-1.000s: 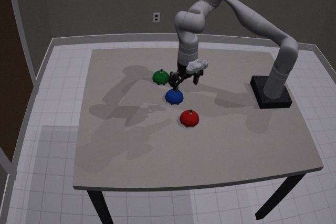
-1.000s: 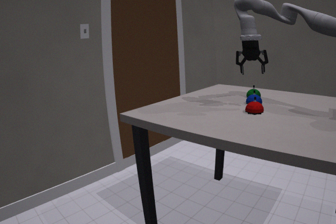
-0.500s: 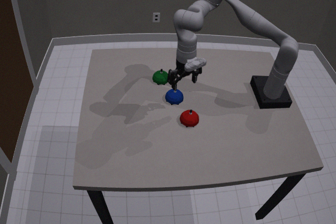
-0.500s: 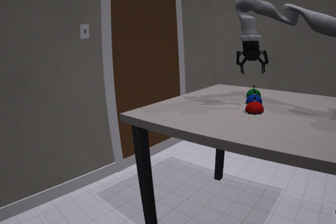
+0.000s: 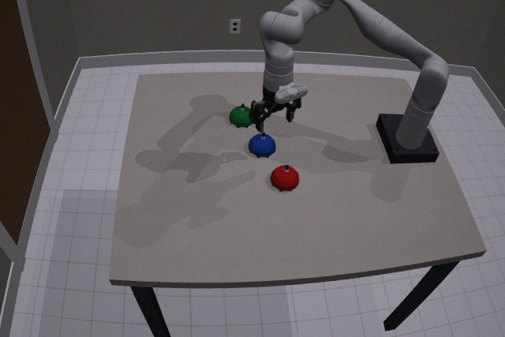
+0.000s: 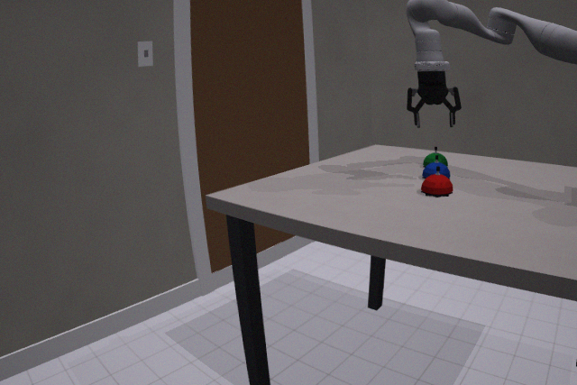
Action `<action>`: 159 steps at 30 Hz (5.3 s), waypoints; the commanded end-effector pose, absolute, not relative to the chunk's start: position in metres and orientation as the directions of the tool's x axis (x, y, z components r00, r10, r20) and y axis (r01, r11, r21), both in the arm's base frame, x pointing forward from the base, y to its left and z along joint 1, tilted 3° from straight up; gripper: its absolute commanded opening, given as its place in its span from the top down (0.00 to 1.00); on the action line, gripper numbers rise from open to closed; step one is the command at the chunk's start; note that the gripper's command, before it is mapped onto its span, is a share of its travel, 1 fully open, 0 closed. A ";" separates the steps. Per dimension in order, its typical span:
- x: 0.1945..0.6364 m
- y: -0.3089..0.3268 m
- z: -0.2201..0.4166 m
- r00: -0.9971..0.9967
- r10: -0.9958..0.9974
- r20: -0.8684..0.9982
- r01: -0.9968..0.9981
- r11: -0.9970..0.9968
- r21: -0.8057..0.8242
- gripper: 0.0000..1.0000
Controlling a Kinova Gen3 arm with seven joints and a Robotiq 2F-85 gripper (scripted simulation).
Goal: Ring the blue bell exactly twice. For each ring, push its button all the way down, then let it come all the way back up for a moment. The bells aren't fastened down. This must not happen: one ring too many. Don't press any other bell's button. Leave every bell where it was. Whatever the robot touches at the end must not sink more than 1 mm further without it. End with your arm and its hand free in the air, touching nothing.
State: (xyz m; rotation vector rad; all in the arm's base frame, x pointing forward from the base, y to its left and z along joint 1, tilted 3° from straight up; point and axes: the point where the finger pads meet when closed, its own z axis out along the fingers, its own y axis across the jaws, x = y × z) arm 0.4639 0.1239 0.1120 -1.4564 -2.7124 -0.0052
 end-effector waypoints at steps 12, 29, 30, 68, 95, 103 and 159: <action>0.470 0.110 0.110 -0.543 0.838 0.057 0.839 0.544 -0.015 0.00; 0.475 0.099 0.109 -0.537 0.842 0.058 0.843 0.538 -0.006 0.00; 0.475 0.099 0.109 -0.537 0.842 0.058 0.843 0.538 -0.006 0.00; 0.484 0.076 0.105 -0.525 0.849 0.057 0.851 0.525 0.013 0.00; 0.488 0.065 0.103 -0.519 0.853 0.056 0.855 0.518 0.021 0.00; 0.488 0.065 0.103 -0.519 0.853 0.056 0.855 0.518 0.021 1.00; 0.488 0.065 0.103 -0.519 0.853 0.056 0.855 0.518 0.021 1.00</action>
